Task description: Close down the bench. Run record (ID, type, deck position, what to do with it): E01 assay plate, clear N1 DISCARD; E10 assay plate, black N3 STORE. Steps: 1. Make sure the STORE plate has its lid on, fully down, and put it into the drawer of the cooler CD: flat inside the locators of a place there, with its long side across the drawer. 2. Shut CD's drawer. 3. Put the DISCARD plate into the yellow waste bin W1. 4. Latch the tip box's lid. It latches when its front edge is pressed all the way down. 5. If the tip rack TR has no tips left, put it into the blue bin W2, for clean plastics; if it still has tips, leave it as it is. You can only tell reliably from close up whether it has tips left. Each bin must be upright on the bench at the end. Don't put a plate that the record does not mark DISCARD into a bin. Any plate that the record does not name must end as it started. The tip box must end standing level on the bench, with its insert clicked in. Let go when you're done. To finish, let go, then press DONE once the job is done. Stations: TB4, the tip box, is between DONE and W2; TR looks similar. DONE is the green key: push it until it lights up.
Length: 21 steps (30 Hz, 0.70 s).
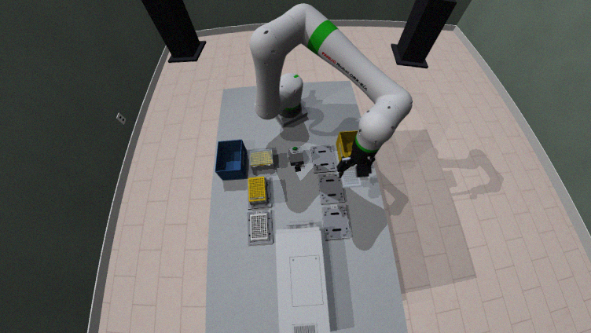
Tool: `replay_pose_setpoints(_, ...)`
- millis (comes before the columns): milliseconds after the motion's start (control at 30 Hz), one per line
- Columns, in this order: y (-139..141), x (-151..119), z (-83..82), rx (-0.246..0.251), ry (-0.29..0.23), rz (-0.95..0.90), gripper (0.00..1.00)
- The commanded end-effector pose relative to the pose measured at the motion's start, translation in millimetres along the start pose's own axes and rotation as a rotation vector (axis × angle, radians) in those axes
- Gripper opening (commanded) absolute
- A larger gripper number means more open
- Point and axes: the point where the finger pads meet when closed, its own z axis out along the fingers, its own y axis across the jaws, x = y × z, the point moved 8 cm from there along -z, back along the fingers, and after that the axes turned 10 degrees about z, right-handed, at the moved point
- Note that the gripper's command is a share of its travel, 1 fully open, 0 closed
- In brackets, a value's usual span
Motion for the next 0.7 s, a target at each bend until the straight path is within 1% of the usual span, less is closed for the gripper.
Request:
replay_pose_setpoints(0, -2, -9, -0.9, 0.001, 0.002, 0.0, 0.1)
replay_pose_setpoints(133, -3, -14, -0.9, 0.001, 0.002, 0.0, 0.1)
replay_pose_setpoints(667, -10, -53, -0.8, 0.001, 0.002, 0.0, 0.1)
